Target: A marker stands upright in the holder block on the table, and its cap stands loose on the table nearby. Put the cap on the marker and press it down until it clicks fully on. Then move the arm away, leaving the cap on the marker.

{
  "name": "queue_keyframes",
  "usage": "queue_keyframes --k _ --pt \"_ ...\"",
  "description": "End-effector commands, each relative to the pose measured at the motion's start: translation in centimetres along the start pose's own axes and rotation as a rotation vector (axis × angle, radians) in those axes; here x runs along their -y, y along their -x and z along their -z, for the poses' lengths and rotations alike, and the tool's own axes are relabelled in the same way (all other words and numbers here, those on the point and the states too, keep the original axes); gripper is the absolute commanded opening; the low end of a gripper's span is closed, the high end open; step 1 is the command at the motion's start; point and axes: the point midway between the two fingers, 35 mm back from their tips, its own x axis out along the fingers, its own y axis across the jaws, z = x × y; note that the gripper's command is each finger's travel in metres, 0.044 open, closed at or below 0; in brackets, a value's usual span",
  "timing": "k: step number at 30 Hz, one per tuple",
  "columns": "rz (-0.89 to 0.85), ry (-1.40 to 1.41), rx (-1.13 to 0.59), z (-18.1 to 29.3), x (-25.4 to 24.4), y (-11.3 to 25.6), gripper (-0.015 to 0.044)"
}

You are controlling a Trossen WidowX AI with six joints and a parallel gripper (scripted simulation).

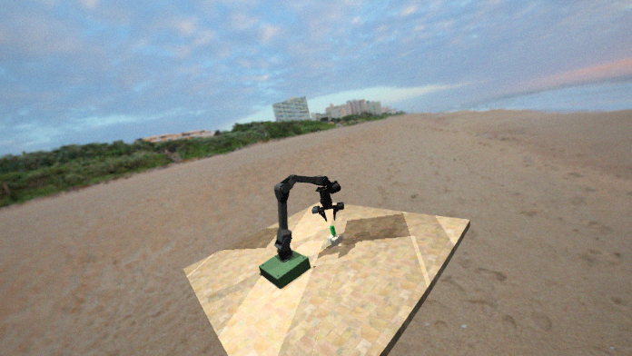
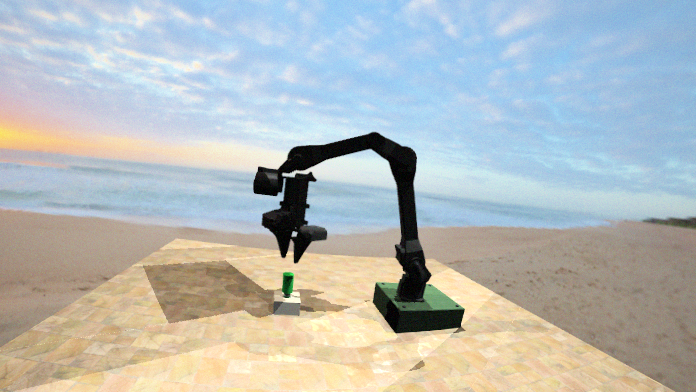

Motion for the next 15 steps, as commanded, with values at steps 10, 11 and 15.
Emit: queue_keyframes --k 10,11,15 --pt "0.002 -0.686 -0.001 -0.1 -0.16 -0.57 0.0" --pt "0.002 -0.686 -0.001 -0.1 -0.16 -0.57 0.0" --pt "0.002 -0.686 -0.001 -0.1 -0.16 -0.57 0.0"
